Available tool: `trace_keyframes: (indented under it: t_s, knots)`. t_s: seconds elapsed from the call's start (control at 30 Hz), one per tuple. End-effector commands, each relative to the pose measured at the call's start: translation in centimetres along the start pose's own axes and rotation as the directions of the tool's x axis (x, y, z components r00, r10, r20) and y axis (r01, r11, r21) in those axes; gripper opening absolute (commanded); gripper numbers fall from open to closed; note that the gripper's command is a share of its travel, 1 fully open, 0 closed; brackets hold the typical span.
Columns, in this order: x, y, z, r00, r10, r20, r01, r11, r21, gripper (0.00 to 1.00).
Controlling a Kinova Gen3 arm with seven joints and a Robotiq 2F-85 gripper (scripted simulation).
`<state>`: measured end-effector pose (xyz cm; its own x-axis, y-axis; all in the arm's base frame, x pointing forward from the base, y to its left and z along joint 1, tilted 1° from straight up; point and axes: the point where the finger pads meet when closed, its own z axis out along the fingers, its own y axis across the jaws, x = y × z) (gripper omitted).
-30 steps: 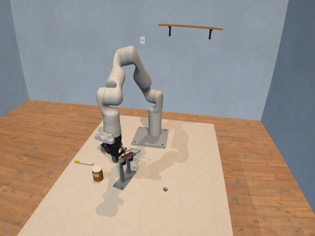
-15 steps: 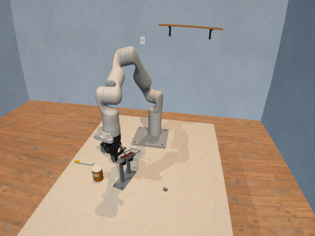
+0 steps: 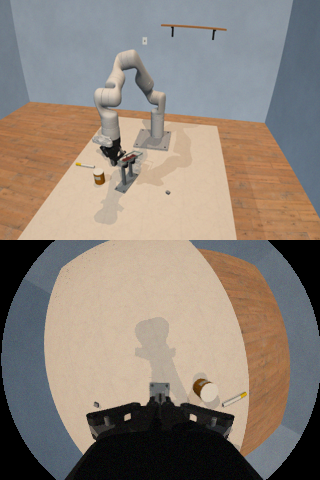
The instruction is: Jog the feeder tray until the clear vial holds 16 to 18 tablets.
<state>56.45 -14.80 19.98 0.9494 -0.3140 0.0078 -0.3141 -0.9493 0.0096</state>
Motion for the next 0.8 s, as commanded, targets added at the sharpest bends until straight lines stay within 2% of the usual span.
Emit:
trace_keyframes:
  t_s: [0.0, 0.77]
  knots:
    - [0.0, 0.0, -0.1, 1.0, 0.0, -0.002, 0.0, 1.0, 0.0, 0.0]
    - [-1.3, 0.0, 0.5, 1.0, 0.0, -0.002, 0.0, 1.0, 0.0, 0.0]
